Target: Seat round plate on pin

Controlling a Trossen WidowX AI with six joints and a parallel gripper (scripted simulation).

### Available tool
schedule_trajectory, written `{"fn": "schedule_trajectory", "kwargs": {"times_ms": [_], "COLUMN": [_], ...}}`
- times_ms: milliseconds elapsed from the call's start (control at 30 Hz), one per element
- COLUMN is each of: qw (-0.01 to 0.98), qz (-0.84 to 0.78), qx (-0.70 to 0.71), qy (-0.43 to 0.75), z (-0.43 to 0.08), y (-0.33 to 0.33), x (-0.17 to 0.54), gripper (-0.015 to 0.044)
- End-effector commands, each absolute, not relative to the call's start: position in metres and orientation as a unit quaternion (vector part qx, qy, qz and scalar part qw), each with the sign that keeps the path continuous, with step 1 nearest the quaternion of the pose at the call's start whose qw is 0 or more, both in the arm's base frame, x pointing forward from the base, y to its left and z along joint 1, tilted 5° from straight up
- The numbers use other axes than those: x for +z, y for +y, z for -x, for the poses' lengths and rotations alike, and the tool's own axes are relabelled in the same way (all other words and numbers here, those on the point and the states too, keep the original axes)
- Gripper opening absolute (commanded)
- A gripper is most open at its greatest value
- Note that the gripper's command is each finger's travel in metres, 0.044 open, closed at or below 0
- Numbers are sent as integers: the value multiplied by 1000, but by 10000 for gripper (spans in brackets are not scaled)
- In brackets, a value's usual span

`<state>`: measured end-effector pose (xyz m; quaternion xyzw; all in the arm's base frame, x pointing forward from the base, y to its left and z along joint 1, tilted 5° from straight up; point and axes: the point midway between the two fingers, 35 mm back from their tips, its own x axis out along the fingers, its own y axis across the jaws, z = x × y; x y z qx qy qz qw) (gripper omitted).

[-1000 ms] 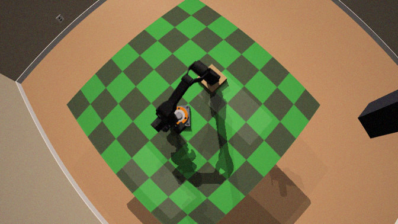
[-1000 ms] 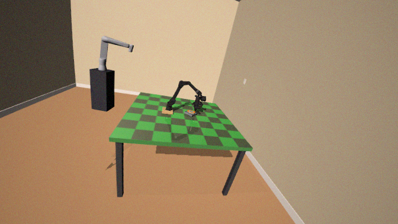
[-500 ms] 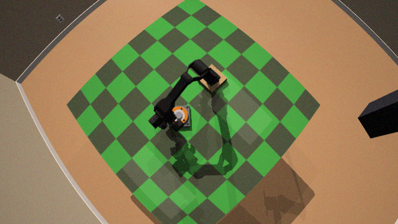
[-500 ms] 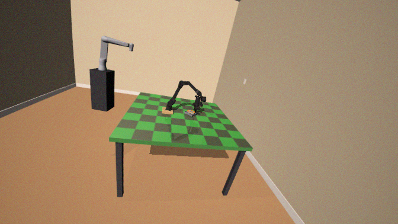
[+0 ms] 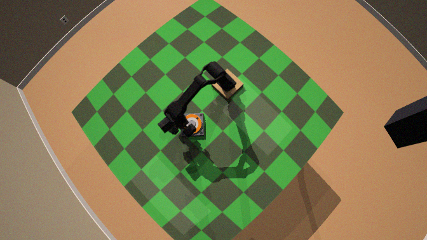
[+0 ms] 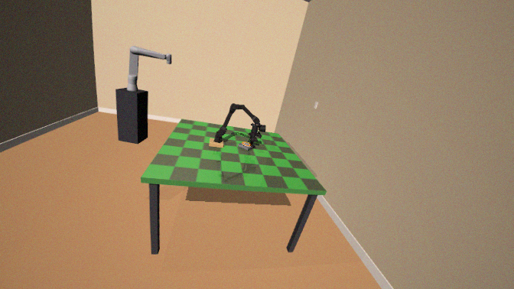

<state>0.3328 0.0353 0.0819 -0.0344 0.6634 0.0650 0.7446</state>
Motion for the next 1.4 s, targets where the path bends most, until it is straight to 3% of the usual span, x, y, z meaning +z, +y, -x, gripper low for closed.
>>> {"fn": "schedule_trajectory", "kwargs": {"times_ms": [0, 1367], "qw": [741, 740], "qz": [37, 37], "qx": [66, 65], "qy": [668, 669], "z": [-327, -291], "y": [30, 11], "x": [78, 76], "gripper": [0, 0]}}
